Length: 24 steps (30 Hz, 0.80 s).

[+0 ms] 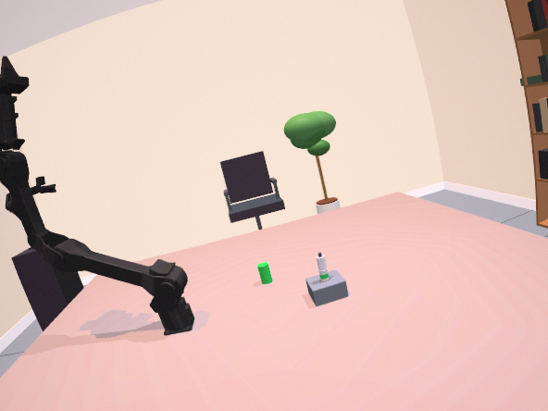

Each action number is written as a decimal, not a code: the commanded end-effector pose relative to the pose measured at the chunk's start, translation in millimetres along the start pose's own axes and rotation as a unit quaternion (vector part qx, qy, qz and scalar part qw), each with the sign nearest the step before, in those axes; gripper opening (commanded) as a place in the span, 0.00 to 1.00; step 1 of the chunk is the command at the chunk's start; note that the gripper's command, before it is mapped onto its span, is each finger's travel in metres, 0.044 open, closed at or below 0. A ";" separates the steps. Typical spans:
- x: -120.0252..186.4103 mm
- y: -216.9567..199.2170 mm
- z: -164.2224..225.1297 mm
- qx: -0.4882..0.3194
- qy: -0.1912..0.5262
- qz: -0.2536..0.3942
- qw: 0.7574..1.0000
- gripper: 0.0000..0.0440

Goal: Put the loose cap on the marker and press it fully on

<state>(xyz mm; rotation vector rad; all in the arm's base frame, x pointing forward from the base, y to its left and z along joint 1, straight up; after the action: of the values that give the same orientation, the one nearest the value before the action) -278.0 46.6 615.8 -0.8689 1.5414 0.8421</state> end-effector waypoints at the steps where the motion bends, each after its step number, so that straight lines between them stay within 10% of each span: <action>1: -4.4 -14.9 2.3 -0.006 0.014 0.021 1.000 0.66; 24: -12.2 -75.0 7.7 -0.062 0.076 0.115 0.989 0.66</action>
<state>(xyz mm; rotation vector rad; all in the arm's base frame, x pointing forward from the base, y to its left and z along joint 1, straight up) -220.2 20.7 621.4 -0.8754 1.7238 1.0439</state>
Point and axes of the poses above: the point midway between the two fingers, 35 mm back from their tips, its own x axis back along the fingers, its own y axis across the jaws, z = x × y, the point moved 6 cm from there along x, back along the fingers, and after that the axes turned 2 degrees about -x, right-handed, at the moved point
